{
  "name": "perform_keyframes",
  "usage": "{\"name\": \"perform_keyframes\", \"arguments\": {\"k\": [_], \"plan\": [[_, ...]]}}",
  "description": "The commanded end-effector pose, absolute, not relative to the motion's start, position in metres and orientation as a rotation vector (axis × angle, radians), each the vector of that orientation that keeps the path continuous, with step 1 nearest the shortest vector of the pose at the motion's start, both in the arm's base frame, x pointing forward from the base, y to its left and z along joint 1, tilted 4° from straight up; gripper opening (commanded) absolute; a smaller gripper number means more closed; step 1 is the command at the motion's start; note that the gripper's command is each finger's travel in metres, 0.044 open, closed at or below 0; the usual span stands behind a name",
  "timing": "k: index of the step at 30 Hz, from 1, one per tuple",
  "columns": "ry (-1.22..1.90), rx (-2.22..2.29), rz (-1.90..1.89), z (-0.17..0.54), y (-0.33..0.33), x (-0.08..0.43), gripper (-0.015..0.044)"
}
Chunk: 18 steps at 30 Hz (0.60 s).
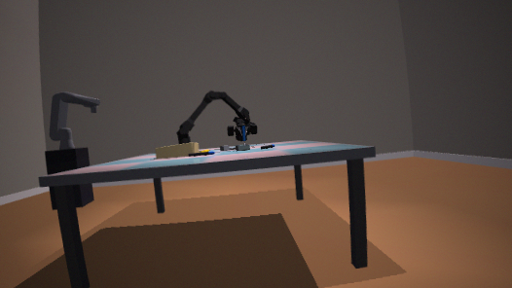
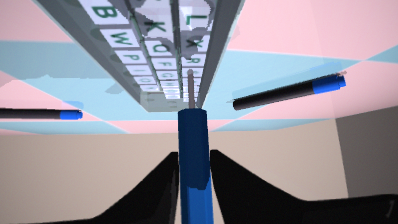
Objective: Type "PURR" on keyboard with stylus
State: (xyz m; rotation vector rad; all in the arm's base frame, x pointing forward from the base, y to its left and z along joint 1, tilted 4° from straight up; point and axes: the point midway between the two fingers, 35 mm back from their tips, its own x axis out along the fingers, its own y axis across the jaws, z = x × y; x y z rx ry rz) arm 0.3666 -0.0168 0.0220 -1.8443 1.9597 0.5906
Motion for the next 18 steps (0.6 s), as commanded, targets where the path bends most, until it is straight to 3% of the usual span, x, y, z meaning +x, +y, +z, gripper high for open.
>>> {"name": "perform_keyframes", "arguments": {"k": [1, 7, 18], "plan": [[1.954, -1.837, 0.584, 0.0403, -0.0175, 0.3671, 0.0081], [1.95, -1.836, 0.577, 0.0465, -0.018, 0.3674, 0.0084], [1.951, -1.836, 0.58, 0.047, -0.0179, 0.3677, 0.0]]}}
